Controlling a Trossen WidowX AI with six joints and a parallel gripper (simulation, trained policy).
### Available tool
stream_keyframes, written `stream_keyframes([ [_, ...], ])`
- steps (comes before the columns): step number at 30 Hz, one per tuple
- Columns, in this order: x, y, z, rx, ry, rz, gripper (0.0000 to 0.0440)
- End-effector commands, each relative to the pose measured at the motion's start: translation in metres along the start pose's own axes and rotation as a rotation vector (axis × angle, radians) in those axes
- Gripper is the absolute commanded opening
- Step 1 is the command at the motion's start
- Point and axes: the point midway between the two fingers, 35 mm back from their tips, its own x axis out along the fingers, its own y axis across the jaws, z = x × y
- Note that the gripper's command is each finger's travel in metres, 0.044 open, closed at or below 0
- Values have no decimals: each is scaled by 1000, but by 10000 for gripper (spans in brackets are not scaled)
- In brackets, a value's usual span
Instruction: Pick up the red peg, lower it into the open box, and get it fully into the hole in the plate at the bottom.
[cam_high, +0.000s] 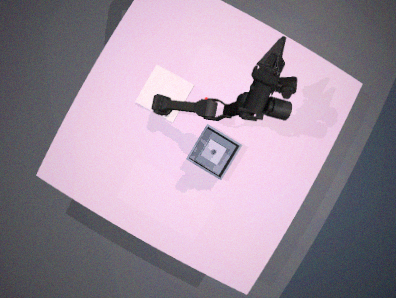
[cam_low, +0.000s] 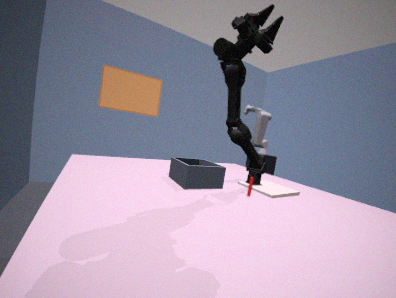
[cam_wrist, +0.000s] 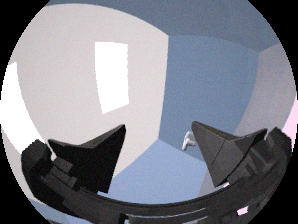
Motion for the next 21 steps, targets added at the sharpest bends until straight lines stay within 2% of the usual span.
stream_keyframes([
  [1, 3, 4, -8, -23, 17, 13, 417],
  [3, 9, 14, -28, -67, 62, 43, 438],
  [12, 26, 57, -139, -177, 317, 191, 440],
  [21, 9, 98, -249, -243, 578, 355, 440],
])
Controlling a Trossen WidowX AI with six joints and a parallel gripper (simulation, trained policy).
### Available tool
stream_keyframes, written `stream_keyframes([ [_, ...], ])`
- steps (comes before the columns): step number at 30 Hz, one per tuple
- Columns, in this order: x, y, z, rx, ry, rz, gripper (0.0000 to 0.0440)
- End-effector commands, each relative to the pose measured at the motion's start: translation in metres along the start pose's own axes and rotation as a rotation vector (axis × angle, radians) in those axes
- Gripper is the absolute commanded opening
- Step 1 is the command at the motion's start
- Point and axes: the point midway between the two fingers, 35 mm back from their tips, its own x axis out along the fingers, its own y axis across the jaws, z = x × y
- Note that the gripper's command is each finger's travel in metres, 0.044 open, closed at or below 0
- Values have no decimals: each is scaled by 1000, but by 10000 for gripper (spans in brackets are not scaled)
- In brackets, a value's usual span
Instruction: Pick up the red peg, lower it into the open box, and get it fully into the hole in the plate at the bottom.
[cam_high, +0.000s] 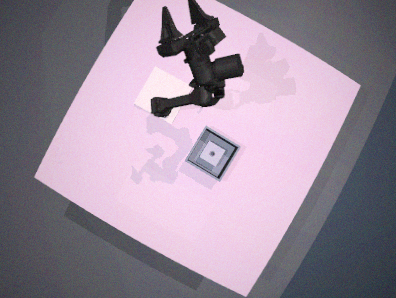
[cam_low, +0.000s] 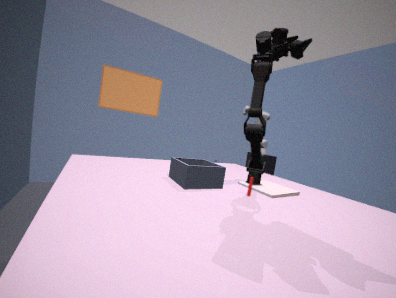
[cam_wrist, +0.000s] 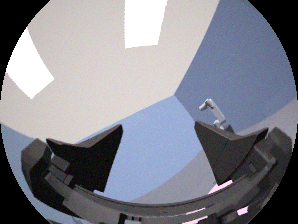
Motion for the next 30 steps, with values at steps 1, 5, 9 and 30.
stream_keyframes([
  [1, 13, 23, -34, -22, 91, 73, 440],
  [5, 22, 50, -74, -48, 200, 157, 440],
  [9, 24, 76, -114, -74, 307, 243, 440],
  [30, -72, 191, -285, -240, 814, 734, 440],
])
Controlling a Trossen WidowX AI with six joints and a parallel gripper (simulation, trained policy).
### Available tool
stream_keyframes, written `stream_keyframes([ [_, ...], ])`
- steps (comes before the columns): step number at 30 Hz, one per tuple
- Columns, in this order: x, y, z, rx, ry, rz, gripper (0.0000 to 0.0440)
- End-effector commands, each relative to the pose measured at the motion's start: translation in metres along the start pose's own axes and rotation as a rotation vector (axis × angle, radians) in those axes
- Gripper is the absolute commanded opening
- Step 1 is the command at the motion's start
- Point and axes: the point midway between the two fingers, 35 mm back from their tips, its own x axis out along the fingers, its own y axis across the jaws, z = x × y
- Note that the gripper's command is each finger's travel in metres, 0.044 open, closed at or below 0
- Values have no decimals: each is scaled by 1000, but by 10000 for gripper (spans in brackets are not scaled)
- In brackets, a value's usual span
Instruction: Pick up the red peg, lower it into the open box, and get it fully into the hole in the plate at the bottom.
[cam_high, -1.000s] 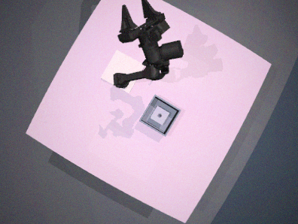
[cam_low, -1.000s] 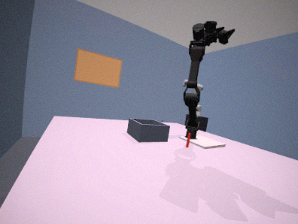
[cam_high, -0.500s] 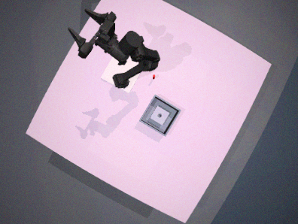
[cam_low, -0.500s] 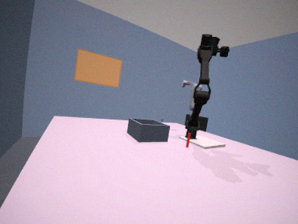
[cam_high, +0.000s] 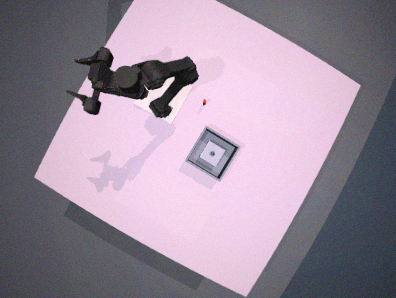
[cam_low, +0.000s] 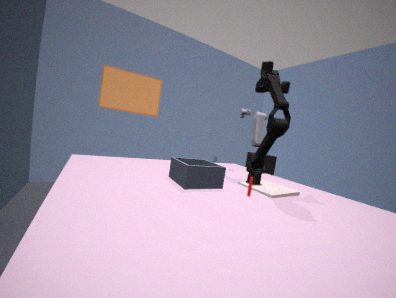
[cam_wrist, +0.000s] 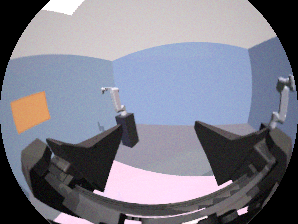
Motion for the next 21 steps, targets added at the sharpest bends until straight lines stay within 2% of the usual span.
stream_keyframes([
  [1, 7, 28, -26, -39, 80, 86, 440],
  [11, -3, 101, -98, -162, 286, 332, 440],
  [21, -50, 159, -166, -313, 465, 582, 440],
])
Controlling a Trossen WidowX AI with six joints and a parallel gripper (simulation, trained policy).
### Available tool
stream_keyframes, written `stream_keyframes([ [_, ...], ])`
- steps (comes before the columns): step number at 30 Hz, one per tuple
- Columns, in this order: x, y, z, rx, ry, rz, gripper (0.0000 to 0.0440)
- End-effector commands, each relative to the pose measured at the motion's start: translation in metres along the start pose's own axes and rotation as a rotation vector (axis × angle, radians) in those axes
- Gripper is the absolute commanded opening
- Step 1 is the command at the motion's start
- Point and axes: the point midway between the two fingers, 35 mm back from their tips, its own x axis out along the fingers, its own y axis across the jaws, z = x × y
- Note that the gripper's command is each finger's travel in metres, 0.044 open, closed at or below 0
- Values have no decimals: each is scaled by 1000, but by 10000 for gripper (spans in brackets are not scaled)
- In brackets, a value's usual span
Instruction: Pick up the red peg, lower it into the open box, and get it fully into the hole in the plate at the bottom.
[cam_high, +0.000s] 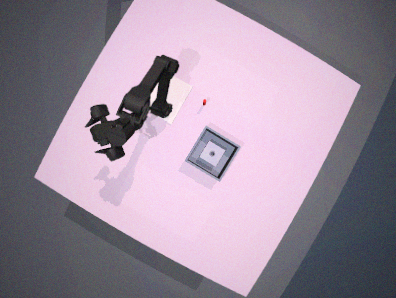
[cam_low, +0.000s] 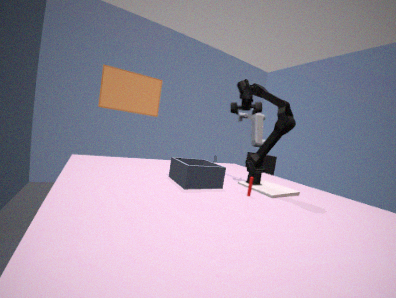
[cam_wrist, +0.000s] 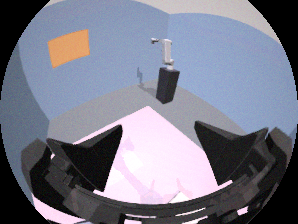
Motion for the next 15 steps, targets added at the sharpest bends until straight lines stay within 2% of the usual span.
stream_keyframes([
  [1, 2, 29, -23, -60, 69, 84, 440],
  [8, -11, 82, -69, -184, 184, 251, 440],
  [15, -41, 122, -117, -313, 289, 413, 440],
])
